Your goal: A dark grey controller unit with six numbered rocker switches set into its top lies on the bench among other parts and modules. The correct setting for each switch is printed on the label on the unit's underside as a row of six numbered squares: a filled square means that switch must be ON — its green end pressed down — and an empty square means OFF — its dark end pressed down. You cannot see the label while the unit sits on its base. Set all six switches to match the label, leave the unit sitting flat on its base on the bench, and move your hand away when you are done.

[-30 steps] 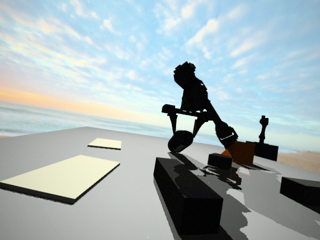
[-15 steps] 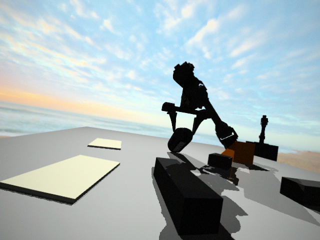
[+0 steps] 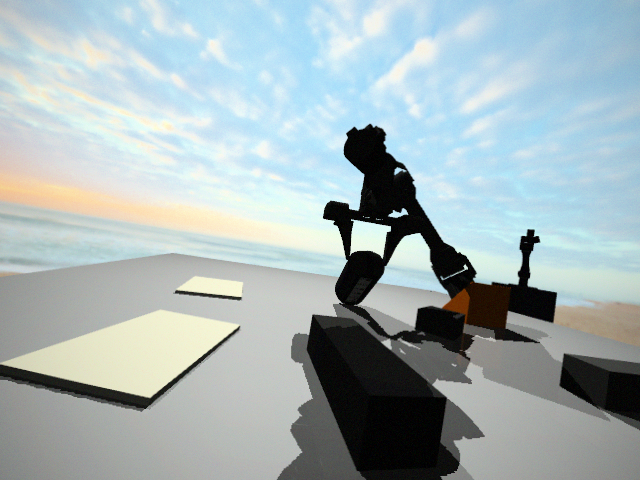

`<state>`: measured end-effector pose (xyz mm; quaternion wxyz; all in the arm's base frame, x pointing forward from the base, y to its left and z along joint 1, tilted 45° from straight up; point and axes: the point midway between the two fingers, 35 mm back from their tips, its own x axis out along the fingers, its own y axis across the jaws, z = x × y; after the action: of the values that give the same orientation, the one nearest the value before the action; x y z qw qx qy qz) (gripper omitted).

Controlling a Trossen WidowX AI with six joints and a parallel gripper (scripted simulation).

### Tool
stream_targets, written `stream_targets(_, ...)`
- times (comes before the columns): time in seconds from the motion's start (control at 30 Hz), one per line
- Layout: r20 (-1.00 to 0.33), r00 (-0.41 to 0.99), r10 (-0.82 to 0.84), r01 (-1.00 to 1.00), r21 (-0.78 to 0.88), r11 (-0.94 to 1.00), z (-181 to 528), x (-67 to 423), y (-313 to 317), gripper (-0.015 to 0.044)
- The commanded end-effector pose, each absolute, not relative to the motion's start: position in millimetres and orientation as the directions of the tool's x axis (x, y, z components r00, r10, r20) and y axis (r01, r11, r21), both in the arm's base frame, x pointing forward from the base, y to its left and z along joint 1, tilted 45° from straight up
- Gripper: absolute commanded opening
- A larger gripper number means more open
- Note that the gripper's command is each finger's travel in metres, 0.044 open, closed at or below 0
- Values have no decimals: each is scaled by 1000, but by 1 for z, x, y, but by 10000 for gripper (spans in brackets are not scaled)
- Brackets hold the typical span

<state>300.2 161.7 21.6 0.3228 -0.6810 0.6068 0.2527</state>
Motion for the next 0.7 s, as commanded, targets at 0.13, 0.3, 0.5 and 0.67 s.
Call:
stream_targets(0.13,-747,136,-651,-990,-129,-59,29,299,159,336)
stream_targets(0.3,-752,137,-645,-990,-129,-59,32,298,158,336)
stream_targets(0.5,-758,137,-638,-990,-129,-59,36,298,157,336)
stream_targets(0.67,-763,137,-632,-990,-129,-59,38,298,156,336)
